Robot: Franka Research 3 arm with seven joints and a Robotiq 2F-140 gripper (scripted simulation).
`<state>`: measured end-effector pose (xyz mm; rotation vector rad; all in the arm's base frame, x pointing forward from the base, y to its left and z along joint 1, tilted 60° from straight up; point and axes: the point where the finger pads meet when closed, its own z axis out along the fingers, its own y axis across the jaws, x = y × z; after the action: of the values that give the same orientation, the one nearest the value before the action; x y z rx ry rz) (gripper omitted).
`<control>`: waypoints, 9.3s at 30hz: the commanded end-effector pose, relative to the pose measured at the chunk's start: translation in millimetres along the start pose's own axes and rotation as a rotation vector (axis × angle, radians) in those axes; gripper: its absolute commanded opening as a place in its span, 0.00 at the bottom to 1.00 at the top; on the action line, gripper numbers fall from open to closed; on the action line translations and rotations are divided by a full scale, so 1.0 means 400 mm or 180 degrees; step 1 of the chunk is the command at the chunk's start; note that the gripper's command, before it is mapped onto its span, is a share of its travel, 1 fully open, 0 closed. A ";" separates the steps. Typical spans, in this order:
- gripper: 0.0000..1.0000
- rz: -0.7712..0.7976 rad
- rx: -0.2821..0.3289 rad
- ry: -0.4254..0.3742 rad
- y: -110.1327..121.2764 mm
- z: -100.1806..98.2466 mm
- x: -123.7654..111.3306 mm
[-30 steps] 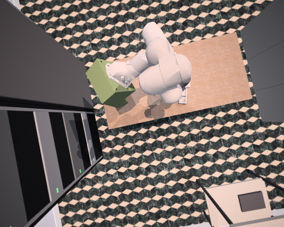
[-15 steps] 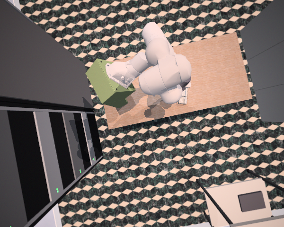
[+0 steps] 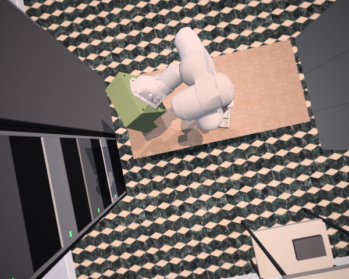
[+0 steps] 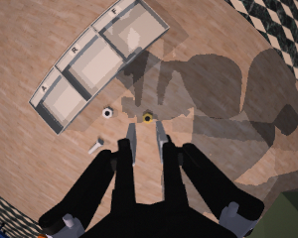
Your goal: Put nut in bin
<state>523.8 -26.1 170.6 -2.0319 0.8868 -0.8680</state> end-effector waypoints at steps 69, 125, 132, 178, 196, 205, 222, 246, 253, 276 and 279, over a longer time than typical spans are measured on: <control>0.07 0.0052 -0.0030 0.0018 0.014 0.138 0.009; 0.07 0.0052 -0.0030 0.0018 0.013 -0.012 0.008; 0.07 0.0052 -0.0030 0.0018 0.013 -0.012 0.008; 0.07 0.0052 -0.0030 0.0018 0.013 -0.012 0.008; 0.07 0.0052 -0.0030 0.0018 0.013 -0.003 0.008; 0.07 0.0052 -0.0030 0.0018 0.012 0.004 0.055; 0.07 0.1119 -0.0024 0.0027 -0.012 0.003 0.270; 0.07 0.2585 0.0008 0.0013 -0.018 0.003 0.363; 0.07 0.2874 -0.0016 0.0027 -0.017 0.003 0.364; 0.07 0.2906 -0.0020 0.0030 -0.023 0.003 0.364; 0.07 0.2906 -0.0020 0.0030 -0.023 0.003 0.364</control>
<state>604.8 -139.0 217.8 -1.3747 1.6070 -0.3555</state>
